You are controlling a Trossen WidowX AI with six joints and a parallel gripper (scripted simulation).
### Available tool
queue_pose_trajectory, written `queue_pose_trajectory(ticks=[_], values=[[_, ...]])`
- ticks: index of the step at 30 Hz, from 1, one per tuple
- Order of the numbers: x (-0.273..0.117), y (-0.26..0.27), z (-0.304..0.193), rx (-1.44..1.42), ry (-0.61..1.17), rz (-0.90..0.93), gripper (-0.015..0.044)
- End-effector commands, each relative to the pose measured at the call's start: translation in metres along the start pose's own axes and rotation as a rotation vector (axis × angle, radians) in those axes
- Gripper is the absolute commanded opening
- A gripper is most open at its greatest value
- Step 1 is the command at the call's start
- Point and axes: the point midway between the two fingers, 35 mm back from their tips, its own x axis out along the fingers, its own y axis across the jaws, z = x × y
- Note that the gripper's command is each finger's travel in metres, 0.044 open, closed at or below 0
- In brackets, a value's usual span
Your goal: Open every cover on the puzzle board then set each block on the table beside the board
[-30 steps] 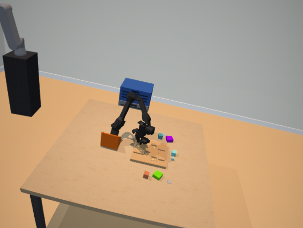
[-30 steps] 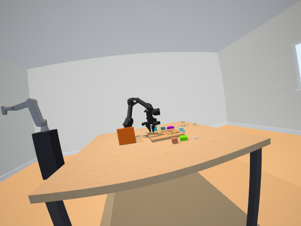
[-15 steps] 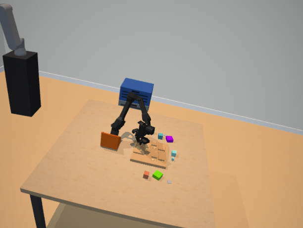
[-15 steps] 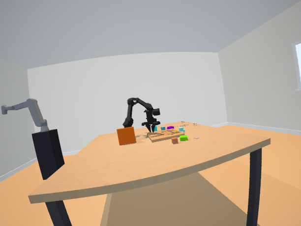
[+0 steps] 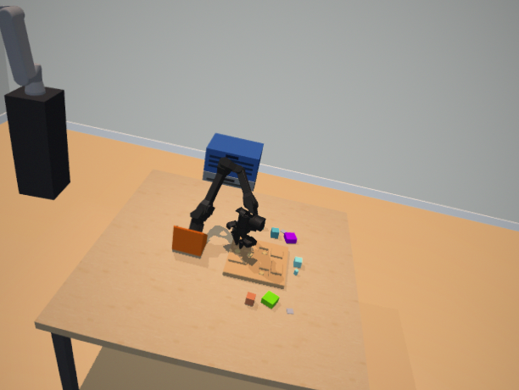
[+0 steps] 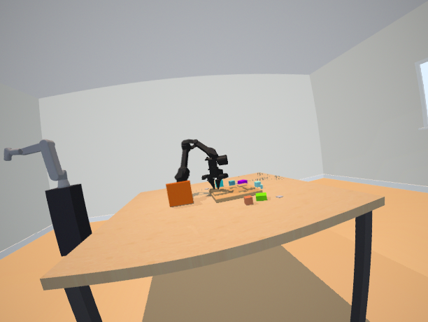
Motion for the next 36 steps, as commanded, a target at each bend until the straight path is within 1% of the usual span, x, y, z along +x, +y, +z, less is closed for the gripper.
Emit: queue_pose_trajectory(ticks=[1,4,7,9,20,22,36], values=[[0.006,0.002,-0.001,0.007,0.000,0.009,0.0144],[0.008,0.002,0.000,-0.009,0.000,0.010,0.0144],[0.009,0.002,0.000,-0.147,0.000,0.010,0.0144],[0.011,0.002,0.000,-0.311,-0.001,0.010,0.0144],[0.018,0.003,0.000,-1.415,-0.007,0.008,0.0144],[0.019,0.003,0.000,-1.547,-0.008,0.008,0.0144],[0.019,0.003,0.000,-1.564,-0.008,0.008,0.0144]])
